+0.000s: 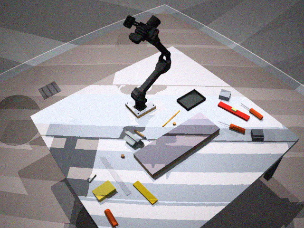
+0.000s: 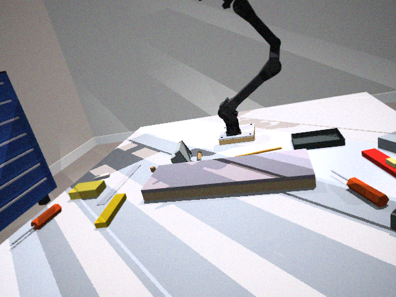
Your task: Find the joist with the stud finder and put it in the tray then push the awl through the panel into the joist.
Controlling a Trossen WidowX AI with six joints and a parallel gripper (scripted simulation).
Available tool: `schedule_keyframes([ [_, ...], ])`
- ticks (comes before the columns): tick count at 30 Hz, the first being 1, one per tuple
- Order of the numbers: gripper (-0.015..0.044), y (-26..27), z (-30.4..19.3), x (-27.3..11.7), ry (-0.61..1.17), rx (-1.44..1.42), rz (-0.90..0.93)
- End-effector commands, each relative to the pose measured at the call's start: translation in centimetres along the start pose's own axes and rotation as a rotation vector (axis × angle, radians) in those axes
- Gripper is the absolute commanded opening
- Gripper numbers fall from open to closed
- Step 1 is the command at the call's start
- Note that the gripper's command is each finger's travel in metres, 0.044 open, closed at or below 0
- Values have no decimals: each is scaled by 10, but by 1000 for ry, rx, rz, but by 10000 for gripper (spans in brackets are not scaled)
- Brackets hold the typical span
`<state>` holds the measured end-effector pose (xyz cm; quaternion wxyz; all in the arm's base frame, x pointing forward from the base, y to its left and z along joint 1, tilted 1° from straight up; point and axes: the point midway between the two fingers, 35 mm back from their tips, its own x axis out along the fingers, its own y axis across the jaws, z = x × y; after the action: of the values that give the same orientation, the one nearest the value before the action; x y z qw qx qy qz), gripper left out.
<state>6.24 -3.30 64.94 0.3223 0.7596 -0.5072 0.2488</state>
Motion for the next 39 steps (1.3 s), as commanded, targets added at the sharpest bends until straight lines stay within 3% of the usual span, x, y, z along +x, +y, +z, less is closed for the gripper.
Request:
schedule_keyframes([
  [1, 426, 1, 3, 1, -7, 6, 1],
  [11, 440, 33, 156, 44, -404, 336, 49],
  [20, 440, 3, 312, 45, -834, 585, 64],
  [30, 440, -62, 452, -20, -1396, 723, 103],
  [39, 440, -131, 528, -130, -1985, 677, 139],
])
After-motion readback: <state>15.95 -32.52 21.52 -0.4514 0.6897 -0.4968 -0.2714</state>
